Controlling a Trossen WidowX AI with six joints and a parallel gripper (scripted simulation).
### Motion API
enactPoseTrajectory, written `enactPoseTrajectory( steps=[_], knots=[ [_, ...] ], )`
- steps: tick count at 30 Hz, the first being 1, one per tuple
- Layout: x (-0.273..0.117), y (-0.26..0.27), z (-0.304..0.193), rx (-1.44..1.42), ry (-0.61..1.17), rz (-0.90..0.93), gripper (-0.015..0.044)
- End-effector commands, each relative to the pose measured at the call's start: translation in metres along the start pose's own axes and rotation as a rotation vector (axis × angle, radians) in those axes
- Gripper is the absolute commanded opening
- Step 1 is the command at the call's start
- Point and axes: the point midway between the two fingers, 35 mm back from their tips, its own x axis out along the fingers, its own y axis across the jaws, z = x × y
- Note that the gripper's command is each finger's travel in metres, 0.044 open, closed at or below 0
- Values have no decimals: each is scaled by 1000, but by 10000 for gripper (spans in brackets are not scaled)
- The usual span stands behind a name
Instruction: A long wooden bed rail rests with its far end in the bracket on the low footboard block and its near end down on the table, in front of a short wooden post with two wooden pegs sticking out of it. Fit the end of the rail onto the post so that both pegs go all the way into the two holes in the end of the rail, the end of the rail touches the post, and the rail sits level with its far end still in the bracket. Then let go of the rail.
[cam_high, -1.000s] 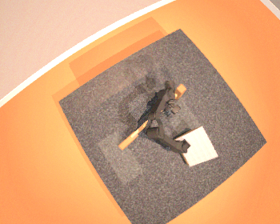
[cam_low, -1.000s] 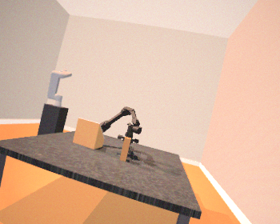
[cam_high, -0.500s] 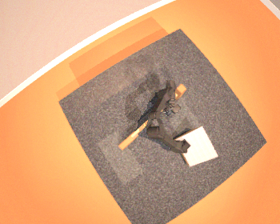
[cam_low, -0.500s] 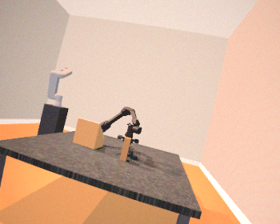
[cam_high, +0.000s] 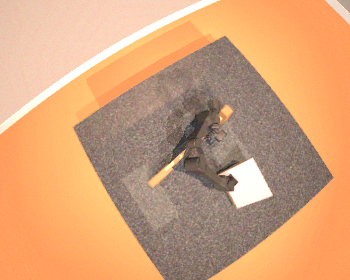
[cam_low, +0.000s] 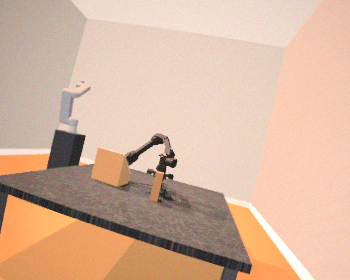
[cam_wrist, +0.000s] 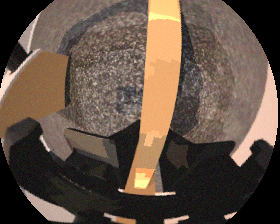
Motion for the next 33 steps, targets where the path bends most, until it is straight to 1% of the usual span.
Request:
enactPoseTrajectory(
  steps=[1,17,25,29,33],
  knots=[
    [0,0,0,0,0,0,26],
    [0,0,0,0,0,0,440],
    [-2,0,2,0,0,-1,440],
    [-28,1,29,0,6,-9,440],
    [-30,1,30,0,6,-10,440]
  ],
)
